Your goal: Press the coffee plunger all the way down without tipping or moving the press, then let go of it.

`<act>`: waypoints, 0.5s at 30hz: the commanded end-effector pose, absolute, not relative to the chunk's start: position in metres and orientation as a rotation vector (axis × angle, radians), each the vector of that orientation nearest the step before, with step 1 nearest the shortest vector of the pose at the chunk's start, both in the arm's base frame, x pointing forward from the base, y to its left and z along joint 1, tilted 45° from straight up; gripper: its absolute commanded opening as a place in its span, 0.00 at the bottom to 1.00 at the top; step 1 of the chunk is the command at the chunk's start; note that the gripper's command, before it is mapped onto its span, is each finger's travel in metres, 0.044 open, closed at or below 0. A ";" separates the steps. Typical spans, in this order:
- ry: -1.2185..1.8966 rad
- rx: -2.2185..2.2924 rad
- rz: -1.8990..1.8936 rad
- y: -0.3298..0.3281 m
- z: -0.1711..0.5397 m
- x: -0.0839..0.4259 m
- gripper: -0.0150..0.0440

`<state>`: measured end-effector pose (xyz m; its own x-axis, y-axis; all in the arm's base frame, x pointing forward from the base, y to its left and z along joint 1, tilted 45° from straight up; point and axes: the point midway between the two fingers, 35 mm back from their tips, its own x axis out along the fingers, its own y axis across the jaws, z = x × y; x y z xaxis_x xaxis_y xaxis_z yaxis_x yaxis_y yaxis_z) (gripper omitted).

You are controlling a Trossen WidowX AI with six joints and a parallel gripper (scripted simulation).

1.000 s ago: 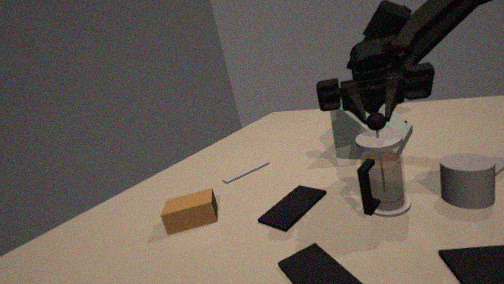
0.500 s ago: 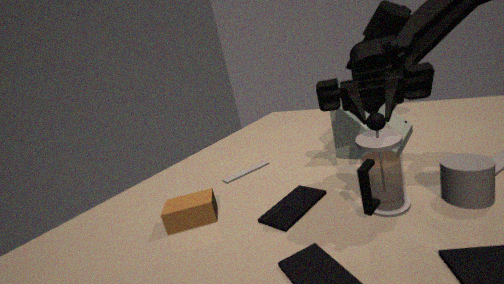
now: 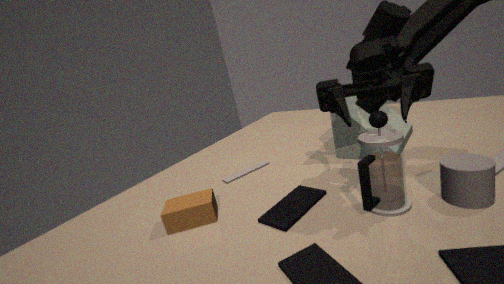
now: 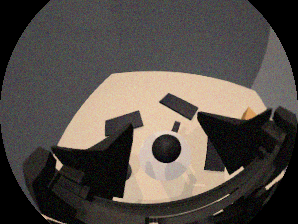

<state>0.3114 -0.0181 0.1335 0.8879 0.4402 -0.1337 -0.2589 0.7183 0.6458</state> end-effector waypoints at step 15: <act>0.309 0.674 0.402 -0.072 0.186 0.281 1.00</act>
